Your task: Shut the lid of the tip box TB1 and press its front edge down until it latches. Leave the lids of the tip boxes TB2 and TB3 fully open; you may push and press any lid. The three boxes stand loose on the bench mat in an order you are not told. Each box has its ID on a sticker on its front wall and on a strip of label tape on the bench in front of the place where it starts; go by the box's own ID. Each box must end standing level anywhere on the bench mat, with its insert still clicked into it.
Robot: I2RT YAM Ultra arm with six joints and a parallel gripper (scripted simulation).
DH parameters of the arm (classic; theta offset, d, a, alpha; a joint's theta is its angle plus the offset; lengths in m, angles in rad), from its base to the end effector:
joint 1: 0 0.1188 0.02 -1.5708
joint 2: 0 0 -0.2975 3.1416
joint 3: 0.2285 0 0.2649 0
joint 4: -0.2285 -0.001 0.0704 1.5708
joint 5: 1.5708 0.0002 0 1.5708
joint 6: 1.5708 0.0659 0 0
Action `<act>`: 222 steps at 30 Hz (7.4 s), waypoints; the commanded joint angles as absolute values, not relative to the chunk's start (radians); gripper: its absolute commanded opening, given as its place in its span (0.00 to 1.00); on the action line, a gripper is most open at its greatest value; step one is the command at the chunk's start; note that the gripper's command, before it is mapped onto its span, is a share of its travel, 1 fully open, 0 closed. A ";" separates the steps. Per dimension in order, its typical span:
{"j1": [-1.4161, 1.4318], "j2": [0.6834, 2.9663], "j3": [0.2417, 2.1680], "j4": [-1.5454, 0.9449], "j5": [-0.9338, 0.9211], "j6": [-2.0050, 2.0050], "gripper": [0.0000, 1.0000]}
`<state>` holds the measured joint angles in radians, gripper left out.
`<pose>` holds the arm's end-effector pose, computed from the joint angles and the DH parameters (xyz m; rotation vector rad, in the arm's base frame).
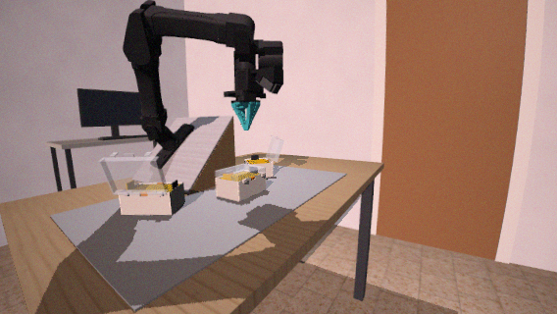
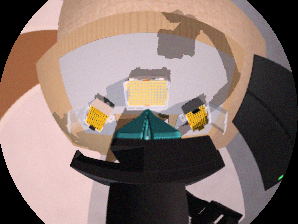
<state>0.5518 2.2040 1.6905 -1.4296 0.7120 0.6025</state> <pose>0.3681 0.1772 0.1722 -0.1259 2.8238 -1.1684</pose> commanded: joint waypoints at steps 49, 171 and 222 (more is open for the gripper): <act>0.582 2.200 1.717 -1.449 0.712 0.607 0.00; 0.440 2.038 1.103 -0.912 0.757 0.443 0.00; 0.438 2.036 1.111 -0.870 0.761 0.422 0.00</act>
